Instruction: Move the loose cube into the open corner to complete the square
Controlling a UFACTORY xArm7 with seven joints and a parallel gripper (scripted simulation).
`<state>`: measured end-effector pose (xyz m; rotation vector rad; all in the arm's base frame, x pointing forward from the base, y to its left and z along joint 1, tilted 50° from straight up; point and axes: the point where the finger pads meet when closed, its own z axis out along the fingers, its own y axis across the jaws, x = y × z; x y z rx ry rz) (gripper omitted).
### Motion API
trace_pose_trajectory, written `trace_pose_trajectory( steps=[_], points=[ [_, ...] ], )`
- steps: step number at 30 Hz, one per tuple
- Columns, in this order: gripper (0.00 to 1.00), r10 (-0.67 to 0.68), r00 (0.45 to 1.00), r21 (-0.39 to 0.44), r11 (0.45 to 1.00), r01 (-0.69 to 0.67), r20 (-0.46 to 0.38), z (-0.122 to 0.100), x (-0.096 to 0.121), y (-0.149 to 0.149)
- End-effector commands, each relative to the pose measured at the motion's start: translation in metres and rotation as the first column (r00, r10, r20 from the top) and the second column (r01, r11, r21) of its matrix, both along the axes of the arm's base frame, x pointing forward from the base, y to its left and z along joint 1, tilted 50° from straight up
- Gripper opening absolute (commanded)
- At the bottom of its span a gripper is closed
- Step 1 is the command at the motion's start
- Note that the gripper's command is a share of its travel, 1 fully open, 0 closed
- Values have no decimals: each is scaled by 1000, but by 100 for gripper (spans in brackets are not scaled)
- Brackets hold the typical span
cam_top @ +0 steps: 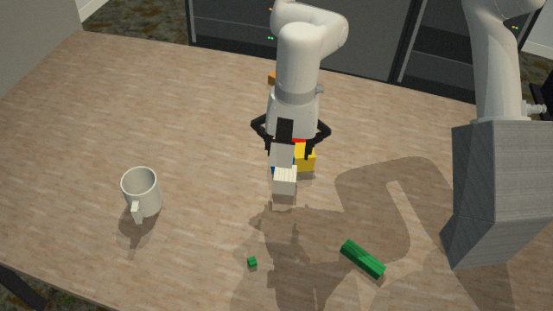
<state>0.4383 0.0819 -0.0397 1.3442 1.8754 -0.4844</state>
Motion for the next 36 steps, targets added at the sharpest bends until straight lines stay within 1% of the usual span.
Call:
trace_pose_trajectory(
  steps=[1, 22, 36],
  points=[
    [82, 4, 1000, 3, 1000, -4, 1, 0, 0, 2],
    [82, 4, 1000, 3, 1000, -4, 1, 0, 0, 2],
    [82, 4, 1000, 3, 1000, -4, 1, -6, 3, -4]
  ],
)
